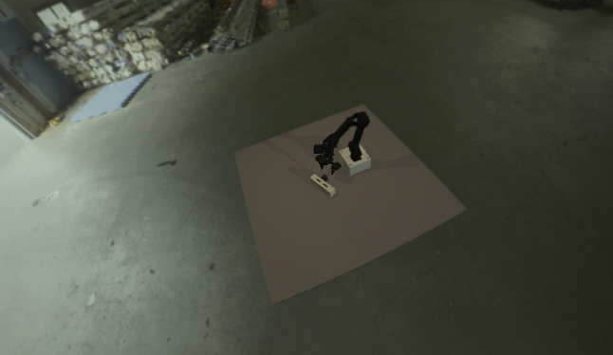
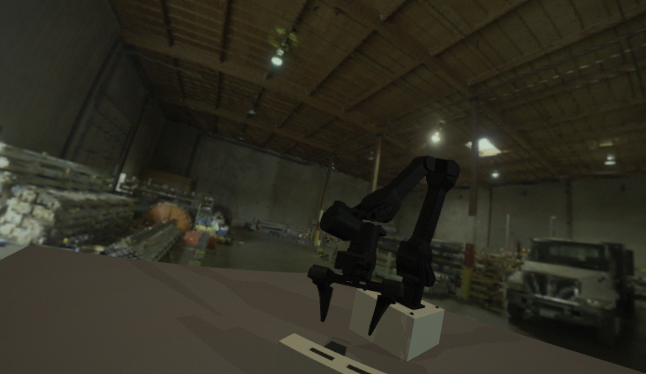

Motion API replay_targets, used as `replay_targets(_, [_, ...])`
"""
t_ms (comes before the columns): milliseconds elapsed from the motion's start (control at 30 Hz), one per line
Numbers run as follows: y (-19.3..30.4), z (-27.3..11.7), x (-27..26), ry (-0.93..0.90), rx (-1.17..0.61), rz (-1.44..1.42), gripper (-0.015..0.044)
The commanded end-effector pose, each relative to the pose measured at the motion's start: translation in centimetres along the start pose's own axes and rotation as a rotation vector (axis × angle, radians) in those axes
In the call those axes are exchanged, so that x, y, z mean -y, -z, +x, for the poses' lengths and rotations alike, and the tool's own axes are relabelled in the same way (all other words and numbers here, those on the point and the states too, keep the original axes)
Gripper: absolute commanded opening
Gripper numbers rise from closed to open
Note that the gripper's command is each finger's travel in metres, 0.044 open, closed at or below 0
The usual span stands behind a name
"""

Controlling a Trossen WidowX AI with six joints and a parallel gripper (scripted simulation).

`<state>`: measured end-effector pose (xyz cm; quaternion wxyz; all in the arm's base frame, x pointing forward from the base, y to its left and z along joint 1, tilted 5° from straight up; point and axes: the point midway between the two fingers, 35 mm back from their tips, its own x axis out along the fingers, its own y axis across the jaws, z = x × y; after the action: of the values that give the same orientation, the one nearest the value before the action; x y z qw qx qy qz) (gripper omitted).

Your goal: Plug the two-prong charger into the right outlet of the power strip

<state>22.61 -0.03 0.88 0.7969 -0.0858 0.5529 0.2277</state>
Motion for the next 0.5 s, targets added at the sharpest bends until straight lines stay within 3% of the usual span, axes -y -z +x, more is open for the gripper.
replay_targets(0, [-0.96, -2.15, -0.09, 0.02, 0.175, -0.066, 0.044])
replay_targets(467, [-1.0, -2.27, -0.09, 0.022, 0.184, -0.069, 0.044])
